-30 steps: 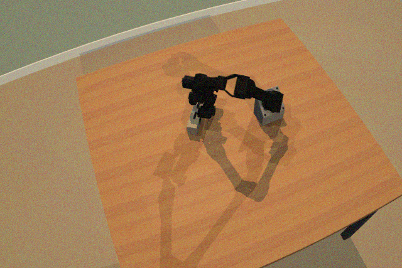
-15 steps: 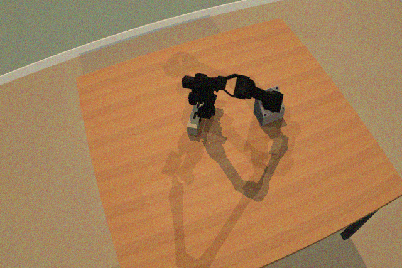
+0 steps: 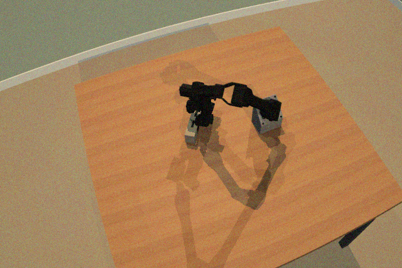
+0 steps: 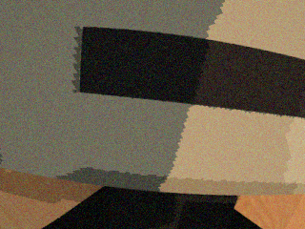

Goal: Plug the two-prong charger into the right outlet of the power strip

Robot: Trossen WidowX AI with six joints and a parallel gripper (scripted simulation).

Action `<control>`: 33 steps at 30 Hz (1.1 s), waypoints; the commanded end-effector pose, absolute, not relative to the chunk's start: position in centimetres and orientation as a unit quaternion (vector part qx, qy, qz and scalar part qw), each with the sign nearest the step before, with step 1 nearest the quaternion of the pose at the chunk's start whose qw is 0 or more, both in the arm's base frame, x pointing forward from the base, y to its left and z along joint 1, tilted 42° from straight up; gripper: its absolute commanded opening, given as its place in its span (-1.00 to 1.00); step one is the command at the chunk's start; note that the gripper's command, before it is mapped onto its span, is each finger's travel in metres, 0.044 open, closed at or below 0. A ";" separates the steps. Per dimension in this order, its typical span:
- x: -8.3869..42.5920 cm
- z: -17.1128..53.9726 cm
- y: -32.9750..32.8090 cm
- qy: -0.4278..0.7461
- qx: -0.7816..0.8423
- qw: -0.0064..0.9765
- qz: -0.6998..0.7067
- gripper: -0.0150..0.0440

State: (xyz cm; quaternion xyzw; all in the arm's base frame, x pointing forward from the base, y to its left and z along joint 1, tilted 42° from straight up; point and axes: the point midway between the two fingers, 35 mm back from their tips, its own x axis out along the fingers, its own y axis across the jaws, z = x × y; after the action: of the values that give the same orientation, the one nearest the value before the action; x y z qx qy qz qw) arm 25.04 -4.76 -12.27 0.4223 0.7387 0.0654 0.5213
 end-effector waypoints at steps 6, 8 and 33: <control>26.1 -12.6 -5.3 0.733 0.420 0.532 0.065 -0.49; 26.2 -12.7 -5.3 0.733 0.420 0.532 0.065 -0.49; 26.8 -12.9 -5.5 0.733 0.419 0.532 0.065 -0.49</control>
State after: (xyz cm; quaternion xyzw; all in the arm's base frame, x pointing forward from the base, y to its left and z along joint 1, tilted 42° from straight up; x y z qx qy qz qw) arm 25.68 -5.02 -12.57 0.4254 0.7411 0.0645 0.5153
